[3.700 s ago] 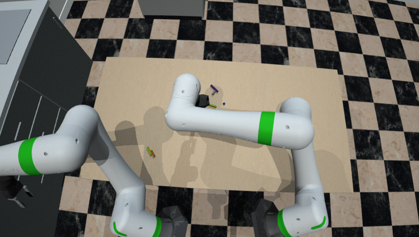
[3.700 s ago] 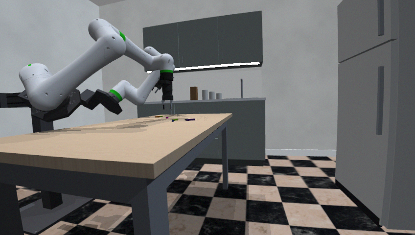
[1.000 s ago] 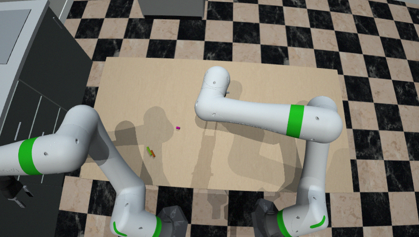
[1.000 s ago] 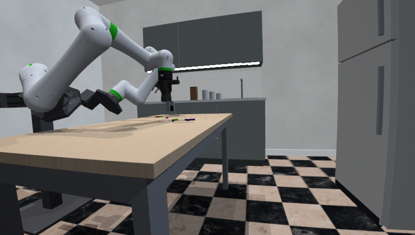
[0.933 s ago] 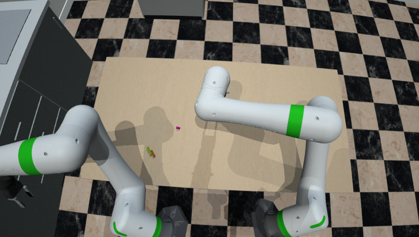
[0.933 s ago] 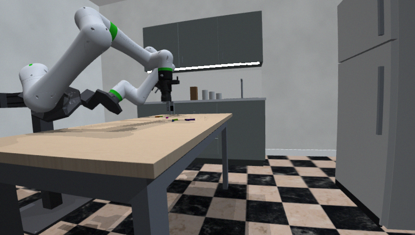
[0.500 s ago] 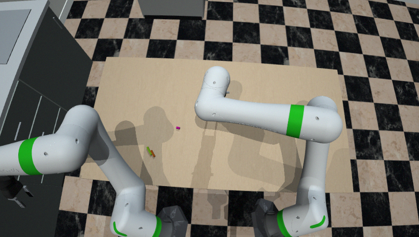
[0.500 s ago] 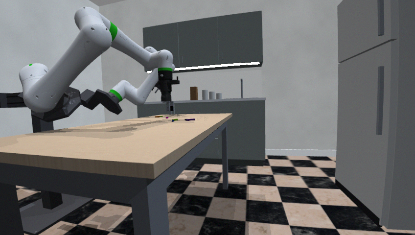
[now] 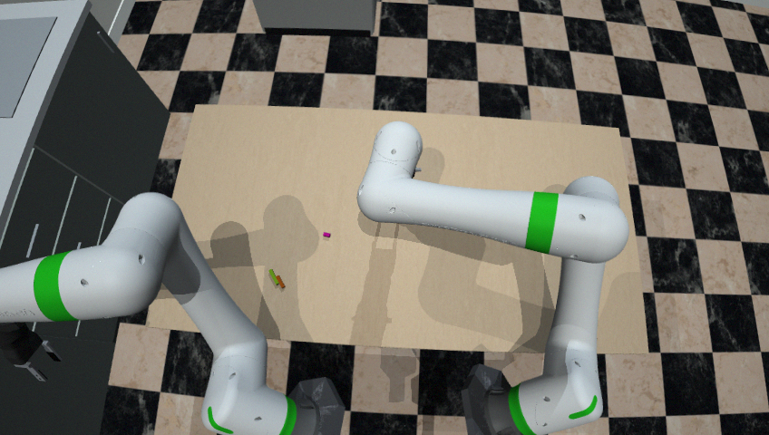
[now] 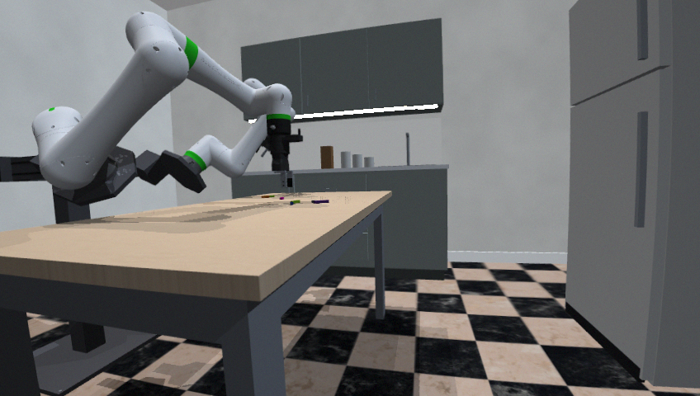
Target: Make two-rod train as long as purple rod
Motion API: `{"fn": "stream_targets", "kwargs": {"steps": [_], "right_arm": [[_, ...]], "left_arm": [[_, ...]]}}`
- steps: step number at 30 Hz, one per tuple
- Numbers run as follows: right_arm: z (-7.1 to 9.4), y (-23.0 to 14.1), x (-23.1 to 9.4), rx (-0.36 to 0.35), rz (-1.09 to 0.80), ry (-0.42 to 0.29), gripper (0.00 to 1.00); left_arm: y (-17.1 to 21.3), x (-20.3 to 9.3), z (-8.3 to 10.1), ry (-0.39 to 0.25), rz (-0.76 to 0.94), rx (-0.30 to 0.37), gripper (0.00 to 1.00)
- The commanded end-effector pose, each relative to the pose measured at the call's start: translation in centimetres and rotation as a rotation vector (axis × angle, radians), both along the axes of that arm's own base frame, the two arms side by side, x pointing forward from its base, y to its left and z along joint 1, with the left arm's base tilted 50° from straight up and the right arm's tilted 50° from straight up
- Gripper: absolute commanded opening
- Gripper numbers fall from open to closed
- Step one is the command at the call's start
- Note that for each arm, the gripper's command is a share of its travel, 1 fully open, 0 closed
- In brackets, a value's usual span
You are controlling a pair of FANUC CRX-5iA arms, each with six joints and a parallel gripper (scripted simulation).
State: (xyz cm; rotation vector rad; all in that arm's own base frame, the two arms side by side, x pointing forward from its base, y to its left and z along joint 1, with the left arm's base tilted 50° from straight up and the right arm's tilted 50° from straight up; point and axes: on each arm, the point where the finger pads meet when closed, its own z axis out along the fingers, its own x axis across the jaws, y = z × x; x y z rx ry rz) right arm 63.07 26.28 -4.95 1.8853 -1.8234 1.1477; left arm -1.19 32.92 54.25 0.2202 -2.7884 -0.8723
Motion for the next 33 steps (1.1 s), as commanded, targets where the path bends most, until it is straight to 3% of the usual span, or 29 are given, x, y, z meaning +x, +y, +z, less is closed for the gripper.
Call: {"fn": "stream_targets", "kwargs": {"steps": [1, 22, 29, 33], "right_arm": [[0.1, 0.1, 0.0, 0.001, 0.002, -0.001, 1.00], [0.1, 0.1, 0.1, 0.001, 0.002, -0.001, 1.00], [2.4, 1.1, 6.6, 0.002, 0.002, -0.004, 1.00], [2.7, 1.1, 7.4, 0.002, 0.001, -0.005, 1.00]], "left_arm": [[0.0, 0.0, 0.1, 0.000, 0.000, 0.001, 1.00], [0.0, 0.0, 0.1, 0.000, 0.000, 0.001, 1.00], [0.0, 0.0, 0.1, 0.000, 0.000, 0.001, 1.00], [0.0, 0.0, 0.1, 0.000, 0.000, 0.001, 1.00]]}}
